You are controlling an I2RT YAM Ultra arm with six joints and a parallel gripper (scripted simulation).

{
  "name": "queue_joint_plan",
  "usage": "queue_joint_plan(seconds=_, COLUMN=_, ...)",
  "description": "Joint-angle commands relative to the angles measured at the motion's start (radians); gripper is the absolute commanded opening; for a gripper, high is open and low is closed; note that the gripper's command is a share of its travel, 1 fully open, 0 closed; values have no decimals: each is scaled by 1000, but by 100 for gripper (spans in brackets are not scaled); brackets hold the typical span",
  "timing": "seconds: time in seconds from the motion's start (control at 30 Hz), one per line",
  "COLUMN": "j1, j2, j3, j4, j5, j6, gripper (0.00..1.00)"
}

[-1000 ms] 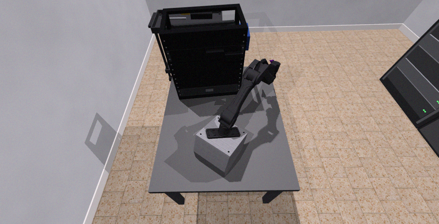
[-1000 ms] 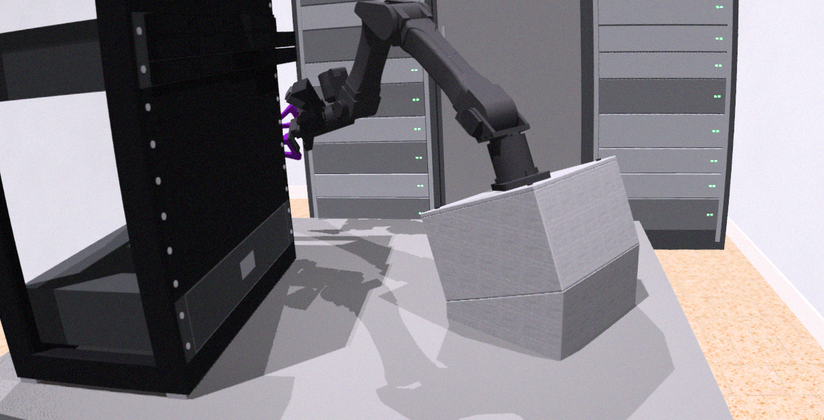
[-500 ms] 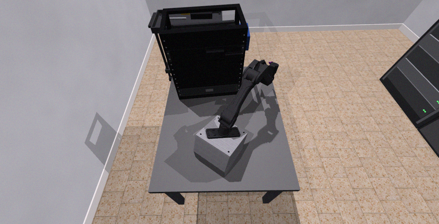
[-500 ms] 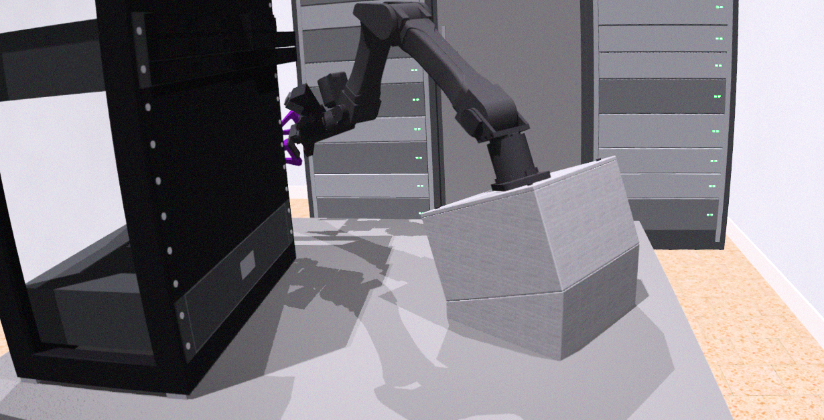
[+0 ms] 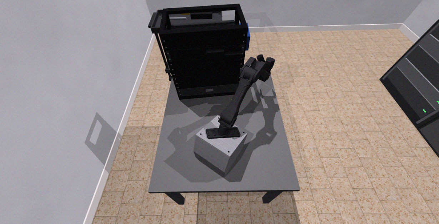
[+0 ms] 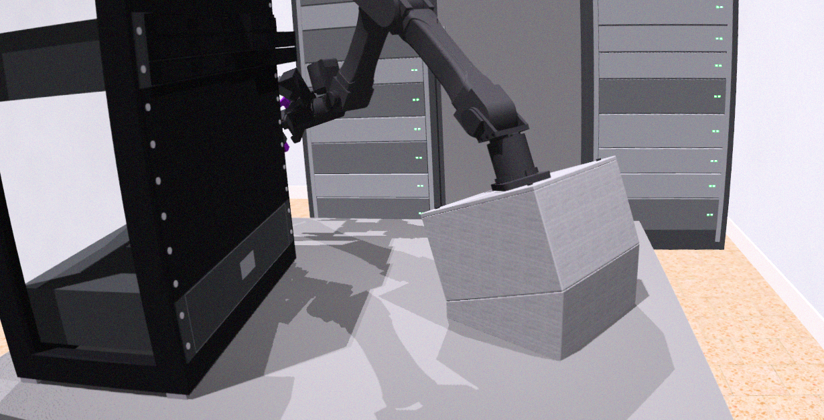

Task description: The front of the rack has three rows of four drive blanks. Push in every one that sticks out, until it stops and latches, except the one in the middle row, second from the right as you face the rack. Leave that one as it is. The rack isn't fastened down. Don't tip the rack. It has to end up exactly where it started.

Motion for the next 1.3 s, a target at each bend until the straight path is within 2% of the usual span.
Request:
queue_joint_plan(seconds=0.0, j1=22, j2=-72, j3=-27, j4=-25, j5=67, j6=67, gripper=100)
queue_joint_plan(seconds=0.33, j1=80, j2=-255, j3=-81, j4=-62, j5=262, j6=248, gripper=100)
queue_joint_plan(seconds=0.4, j1=80, j2=-255, j3=-81, j4=-62, j5=262, j6=248, gripper=100)
queue_joint_plan(seconds=0.43, j1=90, j2=-282, j3=-61, j4=-71, j5=295, j6=270, gripper=100)
queue_joint_plan(seconds=0.47, j1=97, j2=-302, j3=-94, j4=-77, j5=317, j6=289, gripper=100)
queue_joint_plan(seconds=0.7, j1=147, j2=-468, j3=-138, j4=-107, j5=491, j6=457, gripper=100)
queue_joint_plan(seconds=0.9, j1=195, j2=-634, j3=-165, j4=-124, j5=673, j6=628, gripper=100)
queue_joint_plan(seconds=0.97, j1=195, j2=-634, j3=-165, j4=-124, j5=673, j6=628, gripper=100)
queue_joint_plan(seconds=1.0, j1=215, j2=-669, j3=-177, j4=-140, j5=732, j6=654, gripper=100)
queue_joint_plan(seconds=1.1, j1=240, j2=-754, j3=-200, j4=-136, j5=831, j6=749, gripper=100)
queue_joint_plan(seconds=1.17, j1=256, j2=-816, j3=-177, j4=-131, j5=898, j6=822, gripper=100)
queue_joint_plan(seconds=1.27, j1=280, j2=-902, j3=-220, j4=-142, j5=998, j6=913, gripper=100)
